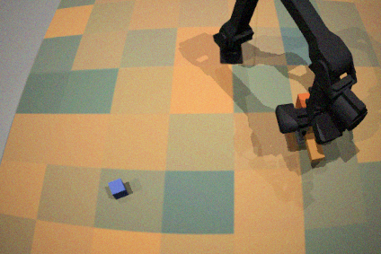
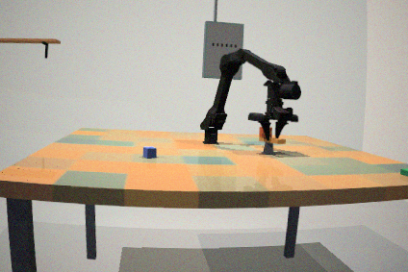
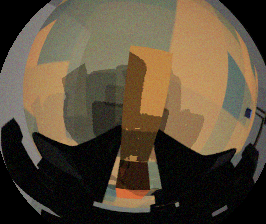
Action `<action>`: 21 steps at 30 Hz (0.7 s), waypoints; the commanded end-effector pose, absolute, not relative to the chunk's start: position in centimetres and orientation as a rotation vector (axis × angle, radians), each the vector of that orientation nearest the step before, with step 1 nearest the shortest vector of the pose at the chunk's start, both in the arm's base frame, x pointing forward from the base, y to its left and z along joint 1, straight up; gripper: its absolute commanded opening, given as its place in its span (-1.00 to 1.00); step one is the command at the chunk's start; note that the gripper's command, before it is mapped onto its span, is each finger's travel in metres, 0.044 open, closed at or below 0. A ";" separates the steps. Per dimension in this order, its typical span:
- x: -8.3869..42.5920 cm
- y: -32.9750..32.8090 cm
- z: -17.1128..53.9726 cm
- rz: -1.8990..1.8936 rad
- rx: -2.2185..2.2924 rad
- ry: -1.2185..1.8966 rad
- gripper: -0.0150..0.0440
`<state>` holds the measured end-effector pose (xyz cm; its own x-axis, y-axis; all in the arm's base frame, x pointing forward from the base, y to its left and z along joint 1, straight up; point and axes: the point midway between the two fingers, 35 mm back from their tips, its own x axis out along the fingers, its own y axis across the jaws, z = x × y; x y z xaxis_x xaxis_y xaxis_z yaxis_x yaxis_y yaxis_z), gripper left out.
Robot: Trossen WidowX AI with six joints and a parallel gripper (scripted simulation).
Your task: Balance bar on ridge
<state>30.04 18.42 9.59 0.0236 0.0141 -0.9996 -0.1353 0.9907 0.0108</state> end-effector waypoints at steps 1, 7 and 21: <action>30.0 18.4 9.5 0.117 -0.097 1.544 -0.49; 30.0 18.4 9.4 0.117 -0.097 1.544 -0.49; 30.0 18.4 9.3 0.117 -0.097 1.544 -0.49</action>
<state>30.04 18.42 9.47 0.0241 0.0144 -0.9996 -0.1354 0.9907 0.0110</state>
